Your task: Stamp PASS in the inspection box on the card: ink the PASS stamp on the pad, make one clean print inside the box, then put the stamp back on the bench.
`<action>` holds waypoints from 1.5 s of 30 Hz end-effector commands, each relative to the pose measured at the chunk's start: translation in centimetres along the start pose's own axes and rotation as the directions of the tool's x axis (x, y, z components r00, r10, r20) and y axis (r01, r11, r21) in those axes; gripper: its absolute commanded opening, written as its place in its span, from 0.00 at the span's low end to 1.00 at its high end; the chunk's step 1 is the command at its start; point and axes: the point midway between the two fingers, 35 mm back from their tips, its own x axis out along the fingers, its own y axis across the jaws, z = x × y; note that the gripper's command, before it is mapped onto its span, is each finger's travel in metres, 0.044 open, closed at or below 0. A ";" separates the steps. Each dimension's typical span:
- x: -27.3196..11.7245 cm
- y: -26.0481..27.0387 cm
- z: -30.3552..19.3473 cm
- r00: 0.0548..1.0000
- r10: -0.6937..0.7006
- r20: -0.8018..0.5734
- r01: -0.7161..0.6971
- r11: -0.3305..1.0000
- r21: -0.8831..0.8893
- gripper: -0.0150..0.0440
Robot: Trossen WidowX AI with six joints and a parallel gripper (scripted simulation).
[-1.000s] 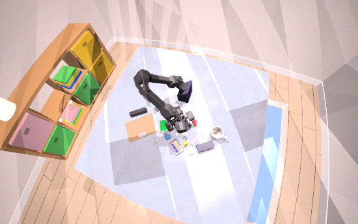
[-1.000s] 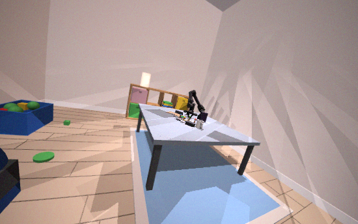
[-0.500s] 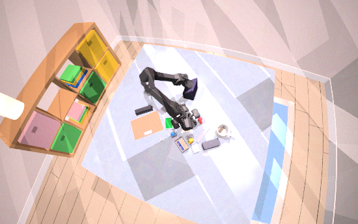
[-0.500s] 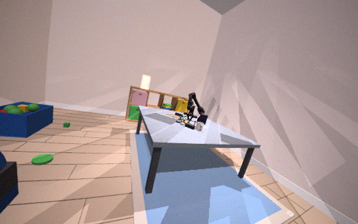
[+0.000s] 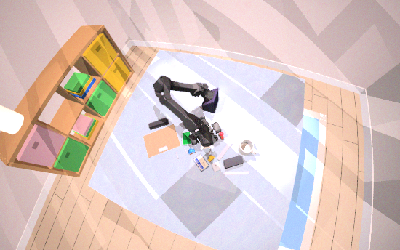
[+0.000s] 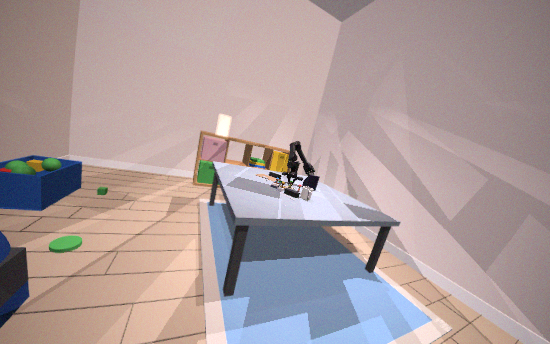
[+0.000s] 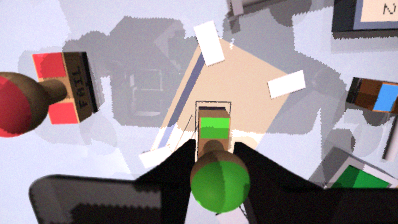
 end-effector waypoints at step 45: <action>-2.3 -0.2 0.2 1.000 -0.002 0.001 0.002 1.000 0.003 0.25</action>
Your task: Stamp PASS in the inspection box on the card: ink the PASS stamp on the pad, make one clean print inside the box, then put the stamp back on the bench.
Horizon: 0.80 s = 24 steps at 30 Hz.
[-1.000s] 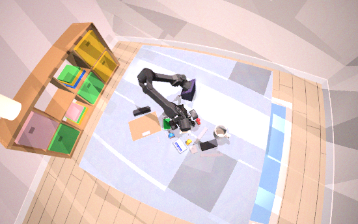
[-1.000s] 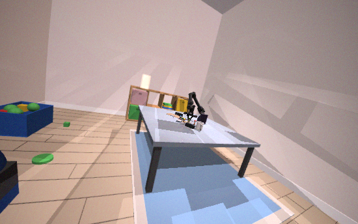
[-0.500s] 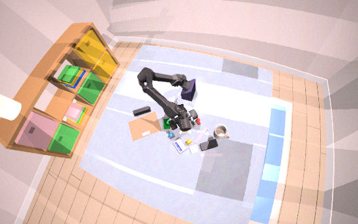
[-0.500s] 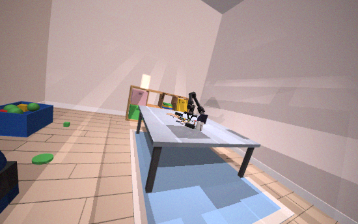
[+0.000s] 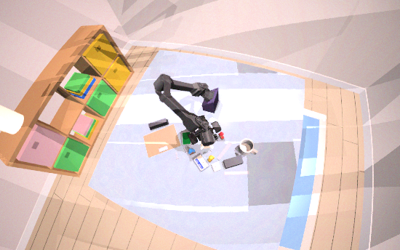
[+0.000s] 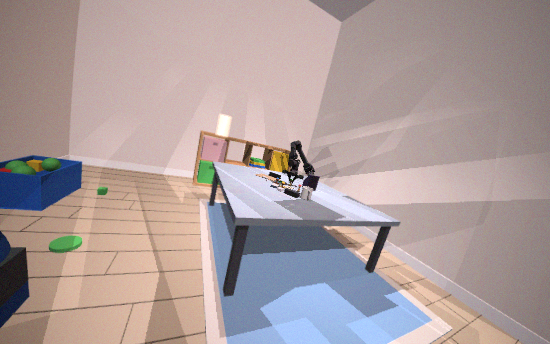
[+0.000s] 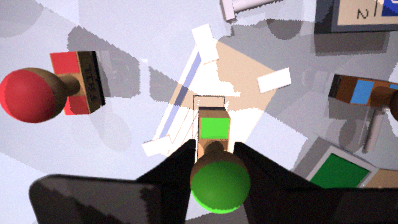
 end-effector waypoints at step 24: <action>-4.4 -0.1 0.1 1.000 0.006 0.004 -0.006 1.000 0.003 0.25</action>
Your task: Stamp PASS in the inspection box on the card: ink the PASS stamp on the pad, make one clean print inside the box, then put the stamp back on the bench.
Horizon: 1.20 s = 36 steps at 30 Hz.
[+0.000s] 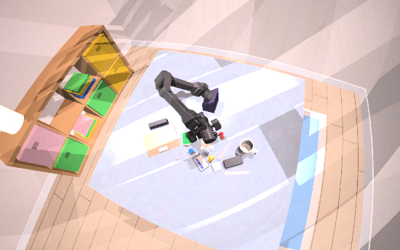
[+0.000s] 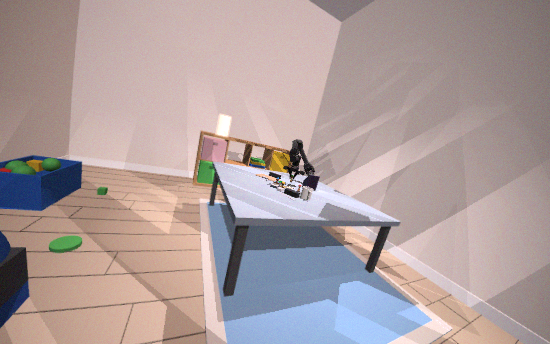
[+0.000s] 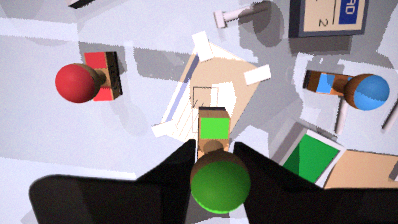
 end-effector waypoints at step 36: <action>-1.7 -8.9 -10.7 1.000 0.015 0.017 -0.015 1.000 0.000 0.25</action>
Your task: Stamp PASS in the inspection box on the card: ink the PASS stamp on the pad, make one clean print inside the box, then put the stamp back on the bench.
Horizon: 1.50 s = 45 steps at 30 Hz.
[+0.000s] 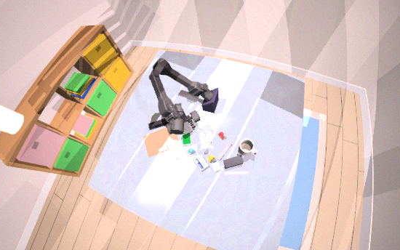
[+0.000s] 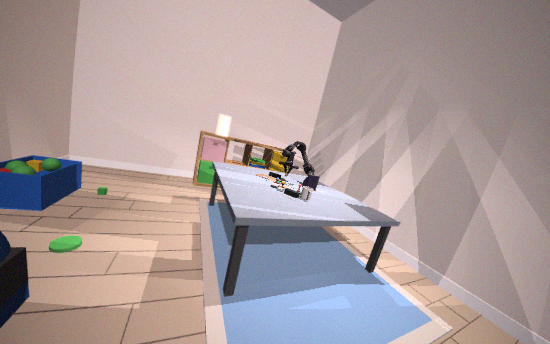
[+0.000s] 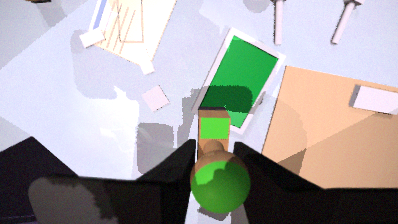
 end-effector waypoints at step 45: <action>4.4 -2.6 -7.7 0.999 -0.017 -0.028 0.017 1.000 -0.001 0.25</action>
